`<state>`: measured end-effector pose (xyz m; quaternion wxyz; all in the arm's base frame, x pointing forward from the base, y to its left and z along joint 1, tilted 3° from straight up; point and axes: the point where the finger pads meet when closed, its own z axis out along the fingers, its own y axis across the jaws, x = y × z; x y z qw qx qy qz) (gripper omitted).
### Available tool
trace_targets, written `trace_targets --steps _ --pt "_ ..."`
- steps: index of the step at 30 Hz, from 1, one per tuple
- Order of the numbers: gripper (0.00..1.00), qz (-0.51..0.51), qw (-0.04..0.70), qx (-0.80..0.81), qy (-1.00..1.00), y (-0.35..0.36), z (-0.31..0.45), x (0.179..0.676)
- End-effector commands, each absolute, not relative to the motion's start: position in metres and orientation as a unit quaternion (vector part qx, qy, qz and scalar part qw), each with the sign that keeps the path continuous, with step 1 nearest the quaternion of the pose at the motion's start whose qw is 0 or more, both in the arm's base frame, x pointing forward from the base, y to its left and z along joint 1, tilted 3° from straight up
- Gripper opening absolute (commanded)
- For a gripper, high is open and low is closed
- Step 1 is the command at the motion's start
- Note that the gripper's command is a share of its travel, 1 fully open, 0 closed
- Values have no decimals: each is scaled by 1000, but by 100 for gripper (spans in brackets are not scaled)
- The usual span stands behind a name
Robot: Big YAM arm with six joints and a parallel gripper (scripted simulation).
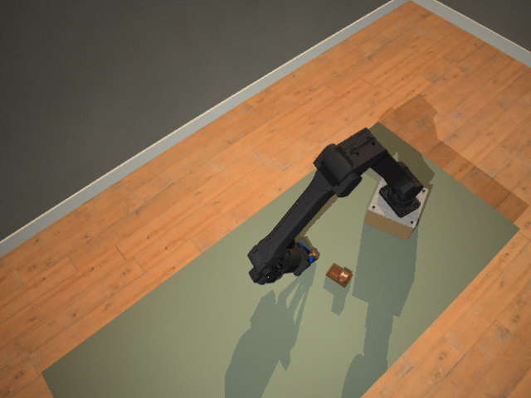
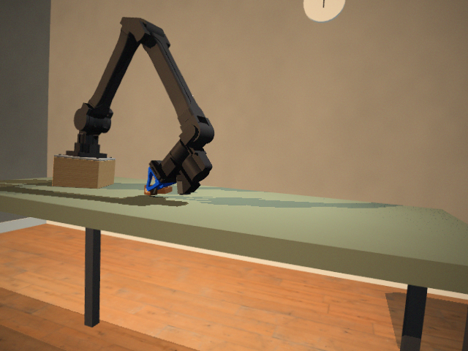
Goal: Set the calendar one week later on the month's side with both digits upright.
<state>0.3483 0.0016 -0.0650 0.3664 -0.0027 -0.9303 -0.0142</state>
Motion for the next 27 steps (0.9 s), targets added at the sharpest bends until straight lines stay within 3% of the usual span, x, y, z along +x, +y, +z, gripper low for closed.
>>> trace_targets --steps 1,27 --pt "27 -13 353 -1 -935 5 -65 361" --pt "27 -13 353 -1 -936 6 -70 362"
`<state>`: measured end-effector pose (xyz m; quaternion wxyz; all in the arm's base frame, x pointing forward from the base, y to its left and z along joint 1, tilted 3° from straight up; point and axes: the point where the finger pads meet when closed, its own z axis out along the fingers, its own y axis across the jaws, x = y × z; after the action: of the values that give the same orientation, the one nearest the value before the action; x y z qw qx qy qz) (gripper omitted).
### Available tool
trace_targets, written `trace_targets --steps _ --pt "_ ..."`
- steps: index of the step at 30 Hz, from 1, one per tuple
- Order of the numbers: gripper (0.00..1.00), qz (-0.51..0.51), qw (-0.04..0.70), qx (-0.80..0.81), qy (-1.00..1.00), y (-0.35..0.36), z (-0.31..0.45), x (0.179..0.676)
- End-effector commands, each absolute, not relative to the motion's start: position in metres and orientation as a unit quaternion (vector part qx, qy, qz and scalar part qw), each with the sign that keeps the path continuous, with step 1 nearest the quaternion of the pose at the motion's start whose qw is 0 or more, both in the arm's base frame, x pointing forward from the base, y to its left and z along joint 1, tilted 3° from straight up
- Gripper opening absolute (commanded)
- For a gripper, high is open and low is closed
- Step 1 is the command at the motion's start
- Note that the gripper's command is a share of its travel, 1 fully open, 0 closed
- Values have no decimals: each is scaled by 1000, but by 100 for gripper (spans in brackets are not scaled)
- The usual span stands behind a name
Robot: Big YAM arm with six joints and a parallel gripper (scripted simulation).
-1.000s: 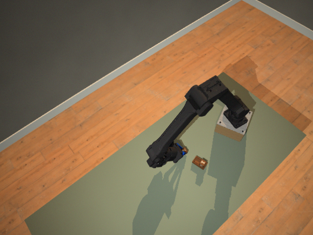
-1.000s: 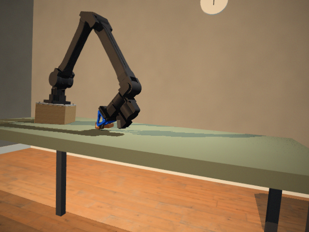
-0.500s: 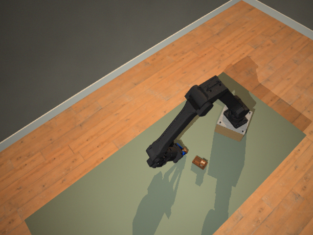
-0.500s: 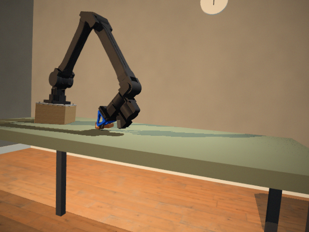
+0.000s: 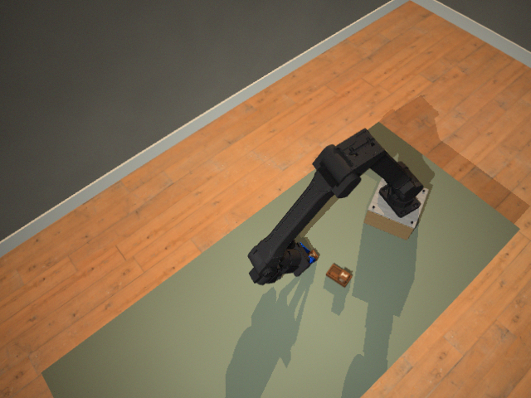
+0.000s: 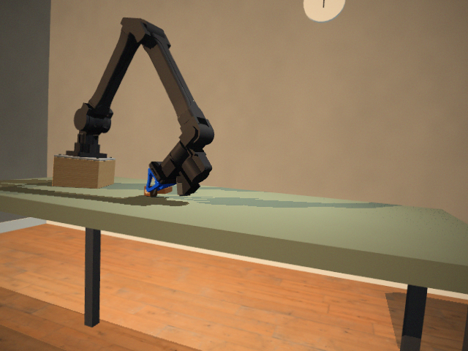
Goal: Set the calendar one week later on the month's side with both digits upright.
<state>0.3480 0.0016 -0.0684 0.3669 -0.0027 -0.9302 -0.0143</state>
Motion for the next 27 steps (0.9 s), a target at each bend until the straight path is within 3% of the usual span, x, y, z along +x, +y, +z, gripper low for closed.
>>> trace_targets --steps 1,27 --pt "27 -13 353 -1 -936 6 -70 362" --pt "27 -13 348 -1 -937 6 -68 364"
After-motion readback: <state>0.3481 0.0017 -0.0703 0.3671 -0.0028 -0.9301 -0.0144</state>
